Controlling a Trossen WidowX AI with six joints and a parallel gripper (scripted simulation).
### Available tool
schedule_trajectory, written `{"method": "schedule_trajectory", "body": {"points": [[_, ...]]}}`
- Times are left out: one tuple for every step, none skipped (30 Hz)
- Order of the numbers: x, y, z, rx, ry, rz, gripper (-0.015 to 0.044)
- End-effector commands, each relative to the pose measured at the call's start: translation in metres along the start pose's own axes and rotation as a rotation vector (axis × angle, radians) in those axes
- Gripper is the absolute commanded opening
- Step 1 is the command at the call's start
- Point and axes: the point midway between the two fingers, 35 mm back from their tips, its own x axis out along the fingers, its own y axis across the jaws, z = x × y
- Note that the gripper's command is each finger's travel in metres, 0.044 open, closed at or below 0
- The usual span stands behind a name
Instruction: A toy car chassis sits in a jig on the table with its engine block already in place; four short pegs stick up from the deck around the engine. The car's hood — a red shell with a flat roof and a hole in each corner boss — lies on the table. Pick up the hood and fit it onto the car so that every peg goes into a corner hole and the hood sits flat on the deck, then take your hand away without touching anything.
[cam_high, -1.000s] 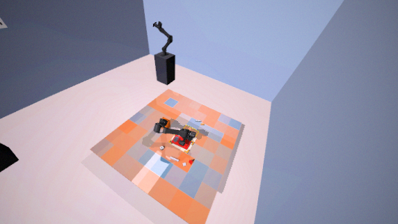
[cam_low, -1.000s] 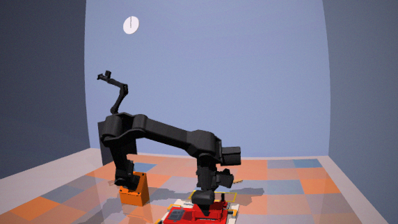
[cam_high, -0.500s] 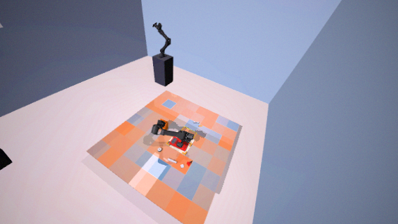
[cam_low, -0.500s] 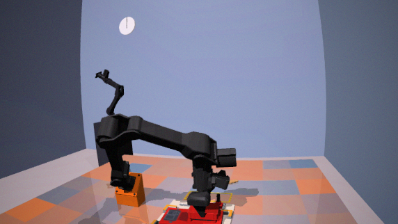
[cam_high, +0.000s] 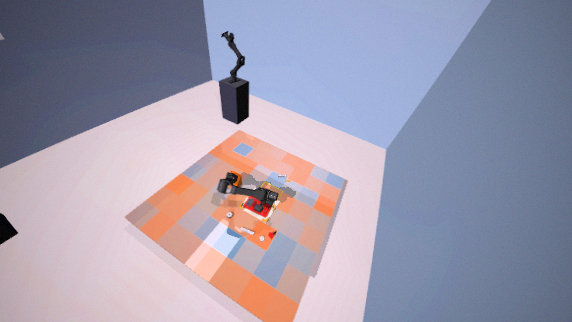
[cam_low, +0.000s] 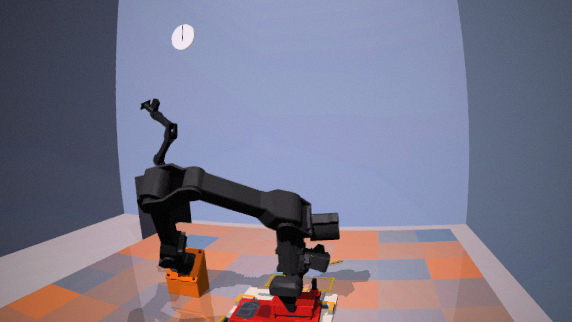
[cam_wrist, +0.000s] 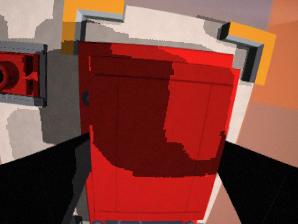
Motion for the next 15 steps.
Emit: {"method": "schedule_trajectory", "body": {"points": [[0.0084,-0.0007,-0.0006,0.003,0.008,-0.002,0.0],[0.0087,-0.0007,-0.0006,0.003,0.009,-0.002,0.0],[0.0091,-0.0007,-0.0007,0.002,0.009,-0.002,0.0],[0.0094,-0.0007,-0.0007,0.002,0.009,-0.002,0.0],[0.0098,-0.0007,-0.0007,0.003,0.009,-0.002,0.0],[0.0102,-0.0007,-0.0007,0.003,0.009,-0.003,0.0],[0.0106,-0.0007,-0.0007,0.003,0.009,-0.003,0.0],[0.011,-0.0007,-0.0008,0.003,0.009,-0.003,0.0],[0.0114,-0.0007,-0.0007,0.003,0.009,-0.003,0.0],[0.0117,-0.0008,-0.0007,0.004,0.009,-0.003,0.0],[0.0121,-0.0008,-0.0007,0.004,0.009,-0.003,0.0],[0.0125,-0.0008,-0.0007,0.004,0.009,-0.003,0.0],[0.0129,-0.0008,-0.0007,0.004,0.009,-0.003,0.0],[0.0133,-0.0008,-0.0007,0.005,0.009,-0.003,0.0],[0.0137,-0.0008,-0.0007,0.005,0.009,-0.003,0.0]]}}
